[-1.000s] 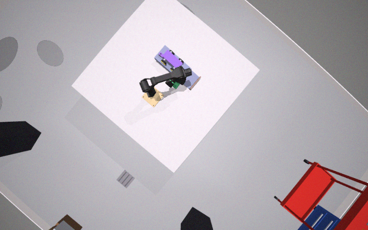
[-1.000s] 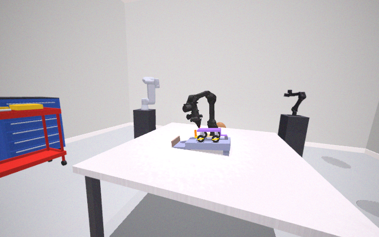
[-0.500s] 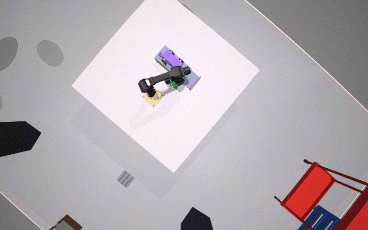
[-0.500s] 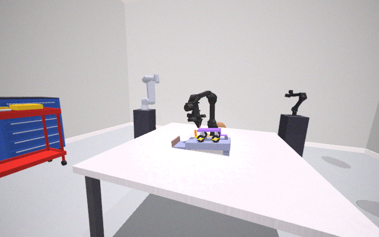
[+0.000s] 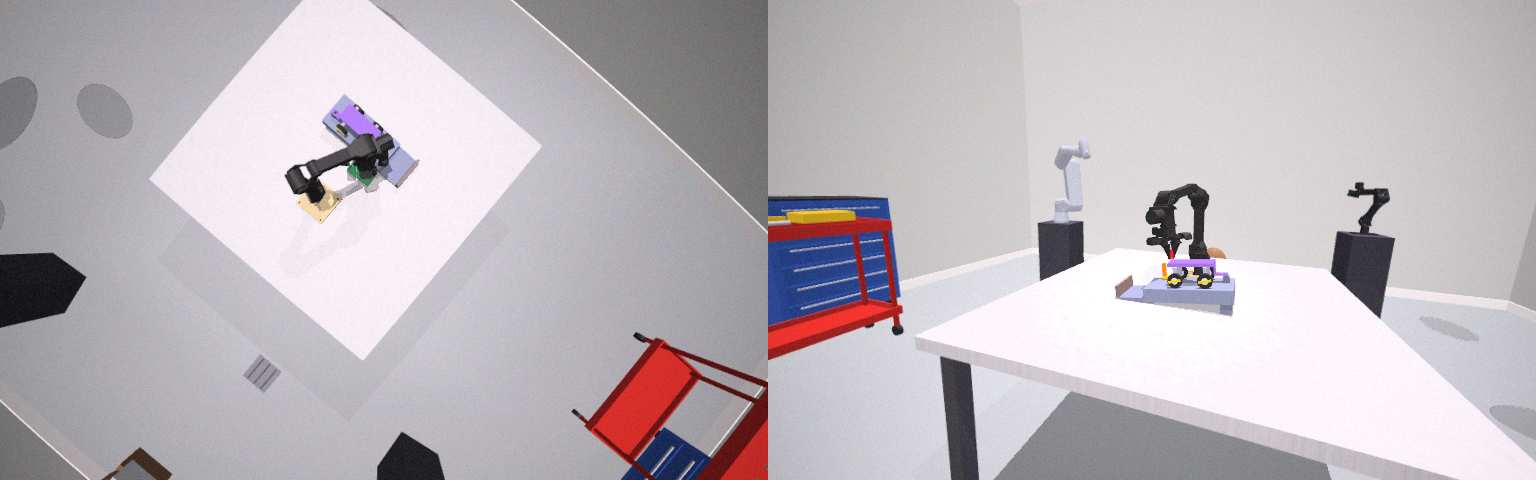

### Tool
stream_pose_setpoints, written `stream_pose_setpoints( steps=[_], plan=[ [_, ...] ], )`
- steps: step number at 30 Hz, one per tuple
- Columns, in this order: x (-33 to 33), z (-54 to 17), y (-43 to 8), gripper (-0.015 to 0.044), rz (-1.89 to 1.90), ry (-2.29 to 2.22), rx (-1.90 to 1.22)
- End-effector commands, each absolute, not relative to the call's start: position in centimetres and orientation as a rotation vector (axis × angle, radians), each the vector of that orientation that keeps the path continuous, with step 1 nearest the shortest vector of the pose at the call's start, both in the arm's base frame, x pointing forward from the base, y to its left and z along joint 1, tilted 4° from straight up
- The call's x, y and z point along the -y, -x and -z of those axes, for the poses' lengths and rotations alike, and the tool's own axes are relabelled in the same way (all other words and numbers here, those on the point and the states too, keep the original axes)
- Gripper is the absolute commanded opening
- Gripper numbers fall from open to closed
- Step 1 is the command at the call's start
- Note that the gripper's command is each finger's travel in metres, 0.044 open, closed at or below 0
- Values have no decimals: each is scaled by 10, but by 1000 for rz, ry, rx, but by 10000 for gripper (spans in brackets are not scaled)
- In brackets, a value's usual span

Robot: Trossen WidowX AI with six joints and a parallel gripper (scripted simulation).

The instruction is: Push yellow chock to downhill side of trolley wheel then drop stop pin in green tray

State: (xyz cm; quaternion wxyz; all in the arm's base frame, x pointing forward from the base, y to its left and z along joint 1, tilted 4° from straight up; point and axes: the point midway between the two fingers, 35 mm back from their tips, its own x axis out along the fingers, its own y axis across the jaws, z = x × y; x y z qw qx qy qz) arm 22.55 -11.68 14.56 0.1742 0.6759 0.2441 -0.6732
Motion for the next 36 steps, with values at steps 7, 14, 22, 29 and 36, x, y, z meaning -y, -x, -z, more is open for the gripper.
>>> stream_pose_setpoints(
  steps=[7, 14, 22, 29, 36],
  plan=[
    [115, -147, -225, 0, 2094, -2041, -362],
    [113, -148, -225, 0, 2205, -2127, -96],
    [113, -148, -226, 0, 2249, -2168, 45],
    [112, -139, -216, 0, 2264, -2173, 79],
    [111, -129, -207, 0, 2279, -2178, 112]
  ],
)
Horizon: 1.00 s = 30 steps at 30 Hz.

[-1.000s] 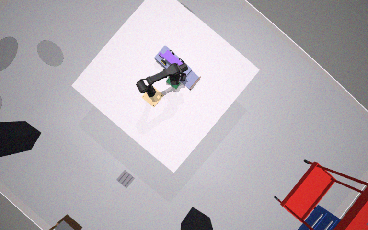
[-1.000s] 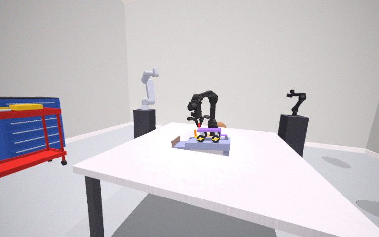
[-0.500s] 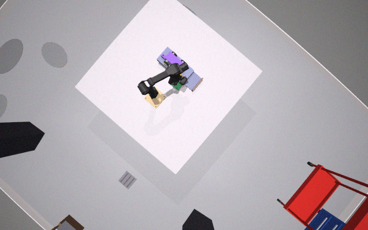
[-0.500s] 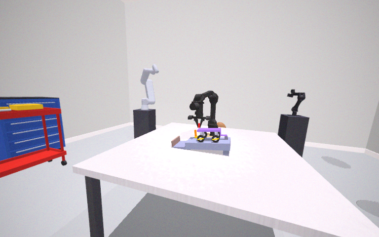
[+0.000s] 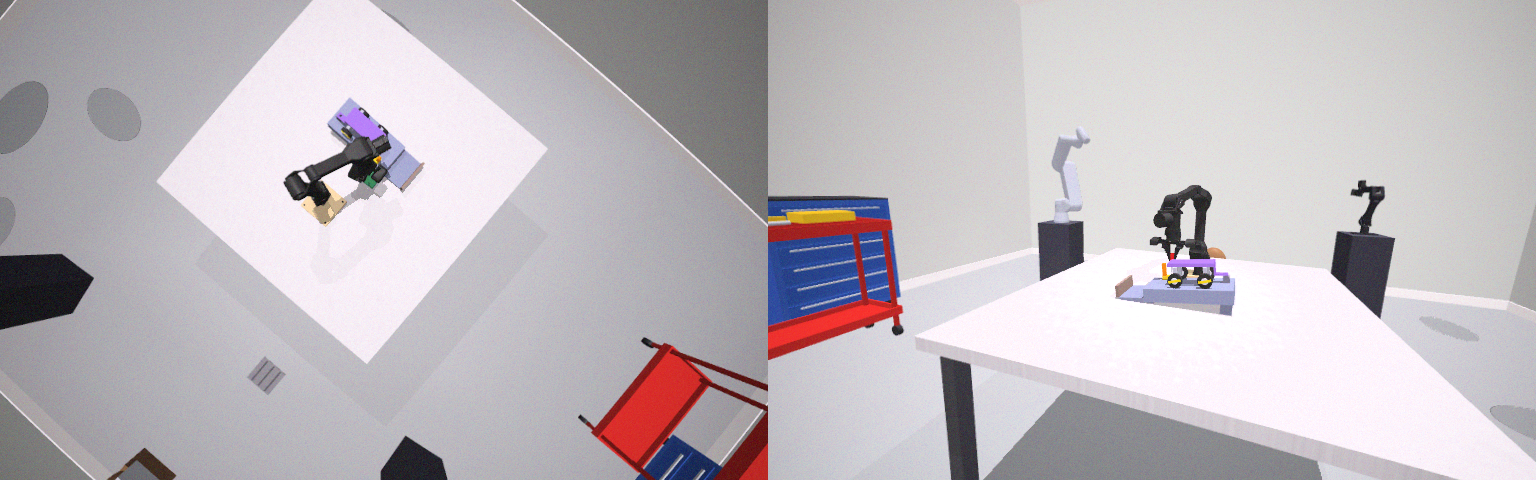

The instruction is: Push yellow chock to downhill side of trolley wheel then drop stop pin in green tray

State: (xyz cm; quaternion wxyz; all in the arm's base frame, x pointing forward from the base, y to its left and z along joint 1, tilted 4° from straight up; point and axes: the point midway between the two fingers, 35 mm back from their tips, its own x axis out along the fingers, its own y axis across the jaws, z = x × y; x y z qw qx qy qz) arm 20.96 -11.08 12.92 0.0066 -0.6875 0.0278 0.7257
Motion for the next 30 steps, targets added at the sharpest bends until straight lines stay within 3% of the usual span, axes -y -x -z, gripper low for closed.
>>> stream_pose_setpoints(
  steps=[1, 13, 28, 30],
  plan=[
    [111, -129, -207, 0, -2260, 2161, -112],
    [121, -100, -206, 0, -2348, 2220, -296],
    [143, -65, -201, 0, -2354, 2225, -312],
    [142, -65, -201, 53, -2354, 2225, -312]
  ],
)
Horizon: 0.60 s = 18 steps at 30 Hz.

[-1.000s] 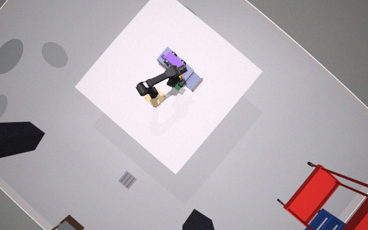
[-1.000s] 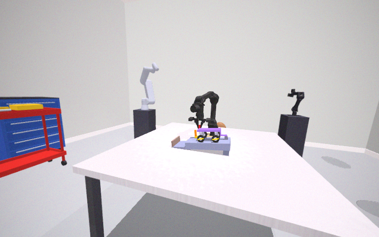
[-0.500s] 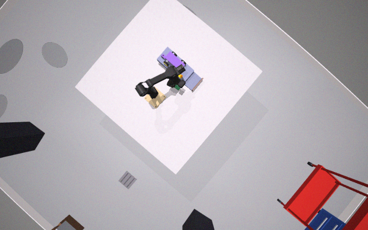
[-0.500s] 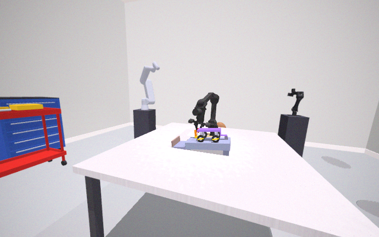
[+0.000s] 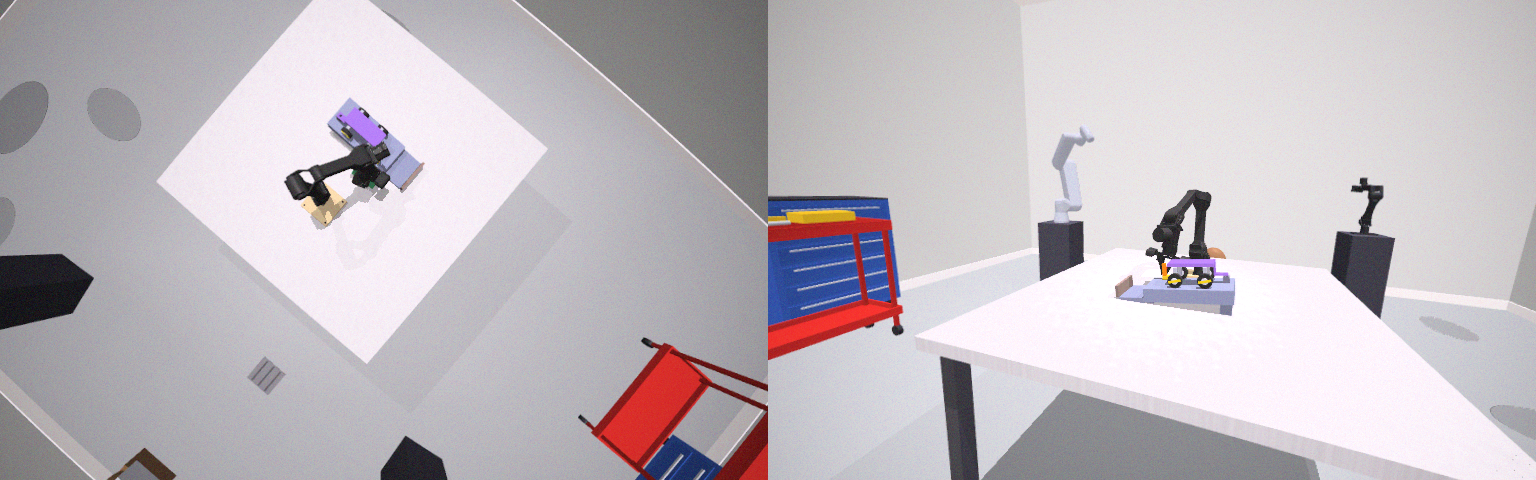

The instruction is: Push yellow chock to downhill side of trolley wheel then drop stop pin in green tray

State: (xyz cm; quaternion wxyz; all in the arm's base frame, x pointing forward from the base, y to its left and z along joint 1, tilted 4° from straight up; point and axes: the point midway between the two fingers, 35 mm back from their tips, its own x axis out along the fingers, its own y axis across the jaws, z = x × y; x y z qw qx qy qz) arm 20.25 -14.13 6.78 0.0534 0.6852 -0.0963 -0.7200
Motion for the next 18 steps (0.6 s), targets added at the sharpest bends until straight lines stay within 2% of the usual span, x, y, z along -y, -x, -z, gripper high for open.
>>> stream_pose_setpoints(
  steps=[1, 5, 18],
  plan=[
    [142, -65, -202, 79, 2191, -2071, 291],
    [139, -65, -202, 184, 2192, -2071, 290],
    [129, -62, -204, 190, 2192, -2072, 289]
  ],
)
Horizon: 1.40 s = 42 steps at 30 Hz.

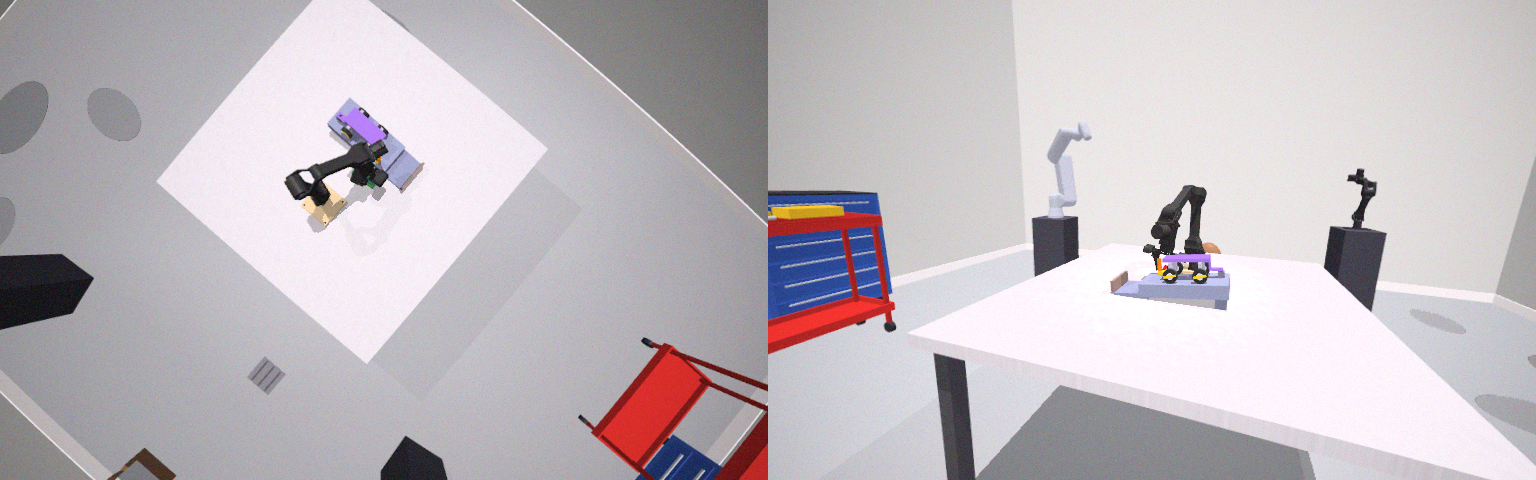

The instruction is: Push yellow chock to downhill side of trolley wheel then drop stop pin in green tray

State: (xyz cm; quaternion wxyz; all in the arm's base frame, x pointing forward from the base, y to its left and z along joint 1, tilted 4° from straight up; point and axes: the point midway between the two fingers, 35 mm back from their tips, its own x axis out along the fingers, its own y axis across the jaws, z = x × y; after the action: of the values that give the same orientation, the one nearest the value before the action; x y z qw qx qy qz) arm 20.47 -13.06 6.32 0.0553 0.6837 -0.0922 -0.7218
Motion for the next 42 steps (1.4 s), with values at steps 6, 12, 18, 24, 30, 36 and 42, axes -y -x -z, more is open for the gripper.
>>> stream_pose_setpoints(
  steps=[6, 12, 18, 24, 30, 36, 42],
  plan=[
    [125, -60, -205, 190, 2192, -2072, 289],
    [121, -58, -205, 190, 2192, -2072, 289],
    [117, -55, -206, 190, 2192, -2072, 288],
    [113, -53, -206, 190, 2193, -2073, 288],
    [110, -51, -207, 190, 2193, -2073, 288],
    [107, -49, -207, 190, 2193, -2073, 287],
    [104, -47, -207, 190, 2193, -2073, 287]
  ],
)
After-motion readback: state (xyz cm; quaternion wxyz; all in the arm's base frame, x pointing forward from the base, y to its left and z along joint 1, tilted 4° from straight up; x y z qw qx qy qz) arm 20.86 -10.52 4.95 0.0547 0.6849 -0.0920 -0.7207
